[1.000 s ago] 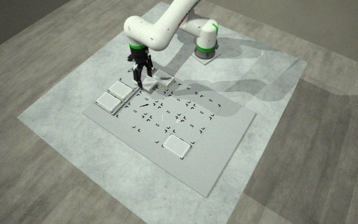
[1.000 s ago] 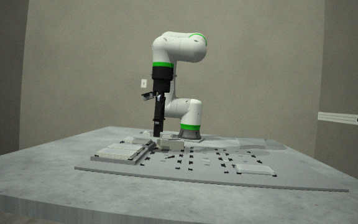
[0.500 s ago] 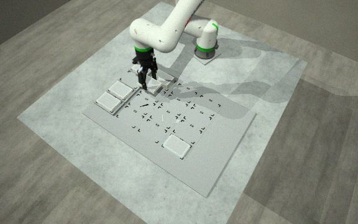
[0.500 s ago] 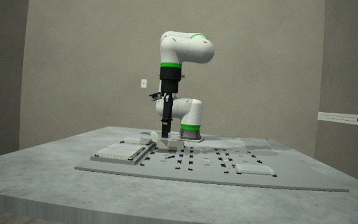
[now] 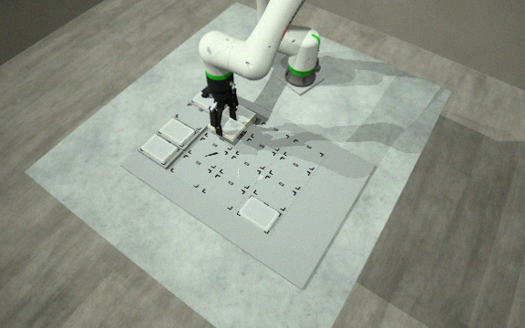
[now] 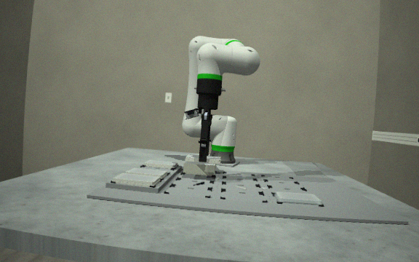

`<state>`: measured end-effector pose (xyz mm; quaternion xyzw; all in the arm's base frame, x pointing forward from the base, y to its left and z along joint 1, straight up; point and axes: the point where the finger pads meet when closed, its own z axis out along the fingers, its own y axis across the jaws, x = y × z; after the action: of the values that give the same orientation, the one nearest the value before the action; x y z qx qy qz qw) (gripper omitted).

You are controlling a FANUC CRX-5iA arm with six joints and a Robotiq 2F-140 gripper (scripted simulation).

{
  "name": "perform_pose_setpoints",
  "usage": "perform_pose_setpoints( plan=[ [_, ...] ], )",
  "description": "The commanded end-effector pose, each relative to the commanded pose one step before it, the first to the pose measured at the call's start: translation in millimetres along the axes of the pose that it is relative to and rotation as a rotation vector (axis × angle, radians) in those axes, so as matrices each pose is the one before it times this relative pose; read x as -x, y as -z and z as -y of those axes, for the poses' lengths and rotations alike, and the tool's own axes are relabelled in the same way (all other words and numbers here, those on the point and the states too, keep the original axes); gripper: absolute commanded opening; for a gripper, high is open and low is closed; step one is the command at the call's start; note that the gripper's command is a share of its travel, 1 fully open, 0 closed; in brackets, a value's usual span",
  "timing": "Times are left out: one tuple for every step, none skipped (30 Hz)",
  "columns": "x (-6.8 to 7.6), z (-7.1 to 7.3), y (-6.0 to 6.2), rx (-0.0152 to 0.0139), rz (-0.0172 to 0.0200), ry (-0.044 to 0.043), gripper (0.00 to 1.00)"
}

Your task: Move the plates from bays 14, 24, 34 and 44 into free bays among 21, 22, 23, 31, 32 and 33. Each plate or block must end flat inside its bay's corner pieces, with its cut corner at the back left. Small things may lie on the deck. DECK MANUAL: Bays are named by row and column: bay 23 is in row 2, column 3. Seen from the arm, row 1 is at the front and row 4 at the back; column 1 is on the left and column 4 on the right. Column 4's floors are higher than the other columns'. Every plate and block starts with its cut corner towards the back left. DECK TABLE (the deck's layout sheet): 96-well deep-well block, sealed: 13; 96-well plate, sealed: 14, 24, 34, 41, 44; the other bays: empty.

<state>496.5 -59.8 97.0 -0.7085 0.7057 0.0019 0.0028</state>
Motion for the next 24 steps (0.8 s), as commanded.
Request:
perform_pose_setpoints(
  plan=[
    [7.0, 0.54, 0.78, -0.00171, -0.00048, 0.00014, 0.1],
    [2.67, 0.0, 0.0, 0.0, 0.00001, 0.0, 0.1],
    [2.67, 0.0, 0.0, 0.0, 0.00001, 0.0, 0.1],
    [2.67, 0.0, 0.0, 0.0, 0.00001, 0.0, 0.1],
    [2.67, 0.0, 0.0, 0.0, 0.00001, 0.0, 0.1],
    [2.67, 0.0, 0.0, 0.0, 0.00001, 0.0, 0.1],
    [2.67, 0.0, 0.0, 0.0, 0.00001, 0.0, 0.1],
    [2.67, 0.0, 0.0, 0.0, 0.00001, 0.0, 0.1],
    [2.67, 0.0, 0.0, 0.0, 0.00001, 0.0, 0.1],
    [2.67, 0.0, 0.0, 0.0, 0.00001, 0.0, 0.1],
    [2.67, 0.0, 0.0, 0.0, 0.00001, 0.0, 0.1],
    [2.67, 0.0, 0.0, 0.0, 0.00001, 0.0, 0.1],
    [2.67, 0.0, 0.0, 0.0, 0.00001, 0.0, 0.1],
    [0.0, 0.0, 0.0, 0.0, 0.0, 0.0, 0.1],
    [0.0, 0.0, 0.0, 0.0, 0.0, 0.0, 0.1],
    [2.59, 0.01, 0.0, 0.00001, 0.00004, 0.00002, 0.1],
    [2.75, -0.01, 0.0, -0.00001, -0.00003, -0.00002, 0.1],
    [2.67, 0.0, 0.0, 0.0, 0.00001, 0.0, 0.1],
    [2.67, 0.0, 0.0, 0.0, 0.00001, 0.0, 0.1],
    [2.67, 0.0, 0.0, 0.0, 0.00001, 0.0, 0.1],
    [2.67, 0.0, 0.0, 0.0, 0.00001, 0.0, 0.1],
    [2.67, 0.0, 0.0, 0.0, 0.00001, 0.0, 0.1],
    [2.67, 0.0, 0.0, 0.0, 0.00001, 0.0, 0.1],
    [2.67, 0.0, 0.0, 0.0, 0.00001, 0.0, 0.1]
  ],
)
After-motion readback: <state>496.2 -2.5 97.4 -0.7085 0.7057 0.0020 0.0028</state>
